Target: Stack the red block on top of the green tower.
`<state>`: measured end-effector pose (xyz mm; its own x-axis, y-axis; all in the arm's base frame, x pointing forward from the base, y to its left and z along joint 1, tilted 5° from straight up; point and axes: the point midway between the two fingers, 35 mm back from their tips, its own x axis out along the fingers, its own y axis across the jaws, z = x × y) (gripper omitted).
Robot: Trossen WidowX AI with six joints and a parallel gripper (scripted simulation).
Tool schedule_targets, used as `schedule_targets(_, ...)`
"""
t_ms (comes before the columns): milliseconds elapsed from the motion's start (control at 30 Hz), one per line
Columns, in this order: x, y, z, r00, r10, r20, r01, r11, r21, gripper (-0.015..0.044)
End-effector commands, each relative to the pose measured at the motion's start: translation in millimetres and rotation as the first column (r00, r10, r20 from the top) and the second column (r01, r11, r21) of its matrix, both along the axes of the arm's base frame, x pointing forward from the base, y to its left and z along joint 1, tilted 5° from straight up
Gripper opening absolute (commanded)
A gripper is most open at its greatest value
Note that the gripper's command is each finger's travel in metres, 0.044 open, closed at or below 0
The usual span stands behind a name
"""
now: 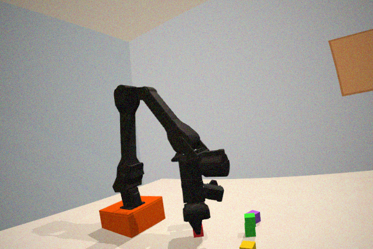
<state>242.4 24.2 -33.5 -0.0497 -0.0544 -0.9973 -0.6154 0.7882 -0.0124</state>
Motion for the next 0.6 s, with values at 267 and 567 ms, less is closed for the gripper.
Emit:
schedule_targets(267,5.2,3.9,62.6,1.000,0.001,0.009,-0.001,1.000,0.006,0.0000)
schedule_targets(567,6.9,6.0,106.3,1.000,0.001,0.009,-0.001,1.000,0.006,0.0000)
